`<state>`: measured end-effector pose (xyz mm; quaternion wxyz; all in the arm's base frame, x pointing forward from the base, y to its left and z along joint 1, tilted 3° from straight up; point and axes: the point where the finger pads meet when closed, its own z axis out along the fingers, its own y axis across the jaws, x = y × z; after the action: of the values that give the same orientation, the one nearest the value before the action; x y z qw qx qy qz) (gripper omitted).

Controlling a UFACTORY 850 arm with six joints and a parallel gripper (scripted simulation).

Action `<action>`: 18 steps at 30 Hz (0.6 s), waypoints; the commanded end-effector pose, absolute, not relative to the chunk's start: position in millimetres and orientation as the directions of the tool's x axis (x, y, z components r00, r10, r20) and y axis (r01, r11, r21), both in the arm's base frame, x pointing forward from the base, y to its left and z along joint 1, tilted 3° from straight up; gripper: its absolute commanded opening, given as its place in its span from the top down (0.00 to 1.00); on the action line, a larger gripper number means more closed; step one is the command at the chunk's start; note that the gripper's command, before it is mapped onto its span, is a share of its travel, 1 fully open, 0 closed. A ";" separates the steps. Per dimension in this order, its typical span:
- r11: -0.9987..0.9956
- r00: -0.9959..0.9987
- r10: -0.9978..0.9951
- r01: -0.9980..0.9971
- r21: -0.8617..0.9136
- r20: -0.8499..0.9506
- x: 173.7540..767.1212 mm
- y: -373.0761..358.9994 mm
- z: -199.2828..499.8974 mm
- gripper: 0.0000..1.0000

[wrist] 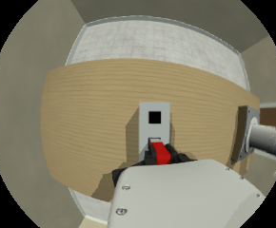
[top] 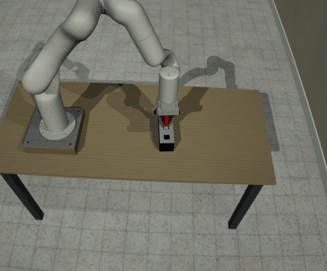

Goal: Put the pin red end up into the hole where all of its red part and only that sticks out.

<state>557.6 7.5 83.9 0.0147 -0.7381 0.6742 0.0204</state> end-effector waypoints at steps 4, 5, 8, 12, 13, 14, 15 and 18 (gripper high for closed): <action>-0.090 0.090 -0.995 -0.996 0.004 -0.050 559.6 7.6 80.8 1.00; -0.090 0.090 -0.995 -0.996 0.004 -0.050 559.6 7.6 80.8 1.00; -0.090 0.090 -0.995 -0.996 0.004 -0.050 559.6 7.6 80.8 1.00; -0.090 0.090 -0.995 -0.996 0.004 -0.050 559.6 7.6 80.8 1.00; -0.090 0.090 -0.995 -0.996 0.004 -0.050 559.6 7.6 80.8 1.00; -0.090 0.090 -0.995 -0.996 0.004 -0.050 559.6 7.6 80.8 1.00; -0.090 0.090 -0.995 -0.996 0.004 -0.050 559.6 7.6 80.8 1.00; -0.090 0.090 -0.995 -0.996 0.004 -0.050 559.6 7.6 80.8 1.00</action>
<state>558.6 7.6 79.9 0.0148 -0.7381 0.6742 0.0204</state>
